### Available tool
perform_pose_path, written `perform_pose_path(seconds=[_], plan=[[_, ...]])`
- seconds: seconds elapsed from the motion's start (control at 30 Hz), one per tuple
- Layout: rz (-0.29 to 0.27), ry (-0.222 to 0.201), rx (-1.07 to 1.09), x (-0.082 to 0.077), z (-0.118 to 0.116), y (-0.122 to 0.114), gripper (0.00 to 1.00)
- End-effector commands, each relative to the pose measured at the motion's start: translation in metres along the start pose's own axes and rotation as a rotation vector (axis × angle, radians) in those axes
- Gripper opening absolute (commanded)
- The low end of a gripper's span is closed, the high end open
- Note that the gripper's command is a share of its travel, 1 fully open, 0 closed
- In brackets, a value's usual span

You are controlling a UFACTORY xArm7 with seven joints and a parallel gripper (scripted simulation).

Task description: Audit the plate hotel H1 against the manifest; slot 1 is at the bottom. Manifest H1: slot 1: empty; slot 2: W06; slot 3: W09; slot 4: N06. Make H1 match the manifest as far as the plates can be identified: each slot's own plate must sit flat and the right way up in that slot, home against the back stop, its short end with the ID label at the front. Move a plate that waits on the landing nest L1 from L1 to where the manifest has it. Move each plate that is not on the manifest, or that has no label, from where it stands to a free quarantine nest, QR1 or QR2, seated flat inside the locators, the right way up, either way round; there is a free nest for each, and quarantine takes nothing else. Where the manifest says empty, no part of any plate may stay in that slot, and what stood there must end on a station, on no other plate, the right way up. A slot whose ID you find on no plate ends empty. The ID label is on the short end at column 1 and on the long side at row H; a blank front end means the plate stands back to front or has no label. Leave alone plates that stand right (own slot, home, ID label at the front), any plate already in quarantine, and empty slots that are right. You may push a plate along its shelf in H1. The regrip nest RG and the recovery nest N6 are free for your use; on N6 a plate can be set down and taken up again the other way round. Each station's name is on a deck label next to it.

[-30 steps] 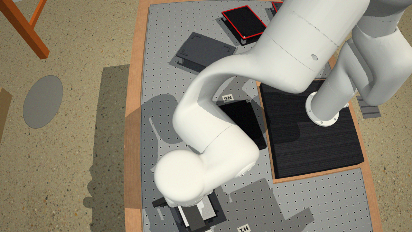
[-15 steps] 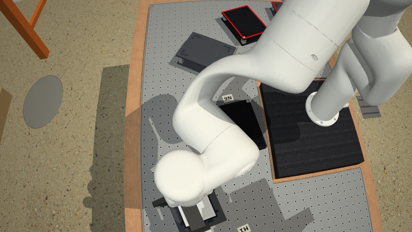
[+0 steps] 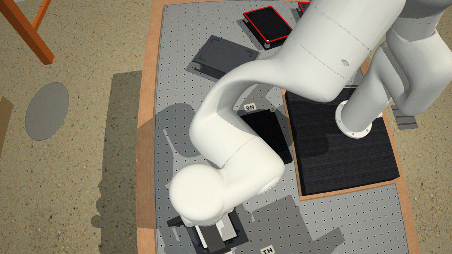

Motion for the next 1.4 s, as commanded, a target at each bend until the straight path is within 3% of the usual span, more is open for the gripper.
perform_pose_path(seconds=[0.0, 1.37], plan=[[0.0, -0.005, 0.0, -0.002, 0.001, 0.0, 0.0], [0.0, -0.005, 0.0, -0.024, 0.001, 0.0, 0.0]])
Point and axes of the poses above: the point where the finger pads meet when closed, its own x axis out along the fingers, its own z axis across the jaws, y = z × x, the point moved 4 cm from there along -x, back along the fingers, and after that the axes turned 12 degrees about -x, right-handed, at the moved point
